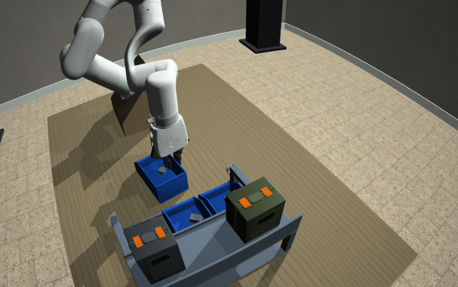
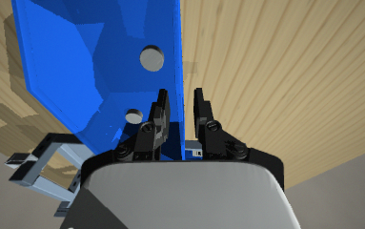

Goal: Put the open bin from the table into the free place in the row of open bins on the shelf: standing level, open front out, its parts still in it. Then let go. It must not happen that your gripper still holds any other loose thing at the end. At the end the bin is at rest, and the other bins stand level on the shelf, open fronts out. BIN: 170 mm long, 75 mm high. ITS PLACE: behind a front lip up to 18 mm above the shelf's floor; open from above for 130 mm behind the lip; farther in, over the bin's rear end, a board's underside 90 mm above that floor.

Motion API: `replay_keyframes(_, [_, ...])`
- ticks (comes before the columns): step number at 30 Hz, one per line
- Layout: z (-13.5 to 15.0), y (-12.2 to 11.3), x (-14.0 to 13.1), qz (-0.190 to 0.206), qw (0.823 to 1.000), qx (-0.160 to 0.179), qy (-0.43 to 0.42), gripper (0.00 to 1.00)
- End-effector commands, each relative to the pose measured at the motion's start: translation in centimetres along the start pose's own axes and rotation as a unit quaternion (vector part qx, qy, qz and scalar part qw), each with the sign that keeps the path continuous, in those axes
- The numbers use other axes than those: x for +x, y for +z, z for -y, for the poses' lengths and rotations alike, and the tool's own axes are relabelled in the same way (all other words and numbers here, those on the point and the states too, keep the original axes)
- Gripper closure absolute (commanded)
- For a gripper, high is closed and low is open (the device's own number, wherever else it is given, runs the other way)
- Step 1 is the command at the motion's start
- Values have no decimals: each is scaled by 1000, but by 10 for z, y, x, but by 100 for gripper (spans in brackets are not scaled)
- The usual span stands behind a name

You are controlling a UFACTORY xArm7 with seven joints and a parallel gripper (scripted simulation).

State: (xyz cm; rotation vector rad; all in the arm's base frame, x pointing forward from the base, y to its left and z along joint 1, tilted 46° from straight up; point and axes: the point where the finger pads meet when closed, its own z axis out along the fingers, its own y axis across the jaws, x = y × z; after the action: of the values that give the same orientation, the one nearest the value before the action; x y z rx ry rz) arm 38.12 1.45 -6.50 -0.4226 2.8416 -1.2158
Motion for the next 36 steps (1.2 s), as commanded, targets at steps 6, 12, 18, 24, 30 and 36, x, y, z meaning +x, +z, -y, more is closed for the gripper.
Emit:
replay_keyframes(6, [-1,-3,-1,2,1000,-1,0,72])
replay_keyframes(12, [-1,-3,-1,2,1000,-1,0,72])
replay_keyframes(18, [-1,-3,-2,2,1000,-1,0,72])
replay_keyframes(24, [-1,-4,-2,2,1000,-1,0,72])
replay_keyframes(30, [-1,-4,-2,2,1000,-1,0,72])
replay_keyframes(36, [-1,-4,-2,2,1000,-1,0,100])
